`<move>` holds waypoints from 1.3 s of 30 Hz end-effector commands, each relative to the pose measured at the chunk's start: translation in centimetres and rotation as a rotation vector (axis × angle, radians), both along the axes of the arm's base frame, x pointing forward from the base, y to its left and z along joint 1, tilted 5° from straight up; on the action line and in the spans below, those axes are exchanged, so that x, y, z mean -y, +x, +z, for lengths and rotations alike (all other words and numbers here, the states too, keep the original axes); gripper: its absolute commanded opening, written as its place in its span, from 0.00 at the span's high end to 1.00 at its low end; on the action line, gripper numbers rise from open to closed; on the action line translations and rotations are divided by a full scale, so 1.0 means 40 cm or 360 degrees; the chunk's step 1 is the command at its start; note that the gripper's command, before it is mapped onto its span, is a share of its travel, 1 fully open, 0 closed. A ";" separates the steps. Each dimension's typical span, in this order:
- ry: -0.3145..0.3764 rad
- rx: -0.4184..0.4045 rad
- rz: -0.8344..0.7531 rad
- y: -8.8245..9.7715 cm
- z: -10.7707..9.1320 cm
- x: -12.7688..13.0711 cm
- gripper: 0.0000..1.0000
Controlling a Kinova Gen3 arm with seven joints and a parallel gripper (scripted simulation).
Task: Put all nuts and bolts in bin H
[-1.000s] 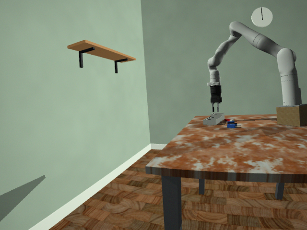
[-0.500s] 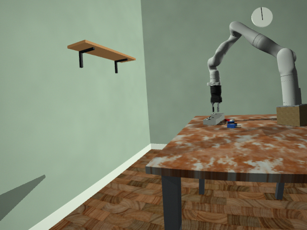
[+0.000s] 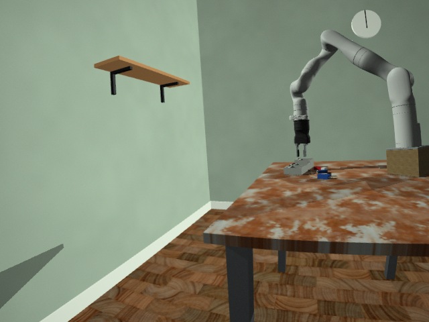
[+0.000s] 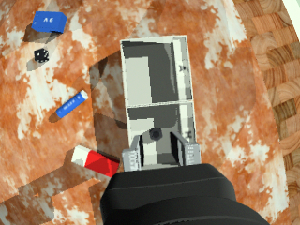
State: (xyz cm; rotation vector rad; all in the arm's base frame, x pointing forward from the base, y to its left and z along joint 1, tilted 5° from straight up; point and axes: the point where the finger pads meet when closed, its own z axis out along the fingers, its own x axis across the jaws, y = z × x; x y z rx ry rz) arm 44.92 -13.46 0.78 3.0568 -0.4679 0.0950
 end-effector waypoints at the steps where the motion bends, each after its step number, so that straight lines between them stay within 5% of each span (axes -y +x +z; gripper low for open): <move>1: -0.0001 0.0005 -0.0003 0.002 0.004 0.003 0.36; 6: -0.0002 0.0005 -0.0003 0.004 0.004 0.005 0.36; 7: 0.0000 0.0002 -0.0001 0.003 0.019 0.006 0.00; 39: 0.0002 0.0002 0.0002 -0.014 0.299 -0.013 0.00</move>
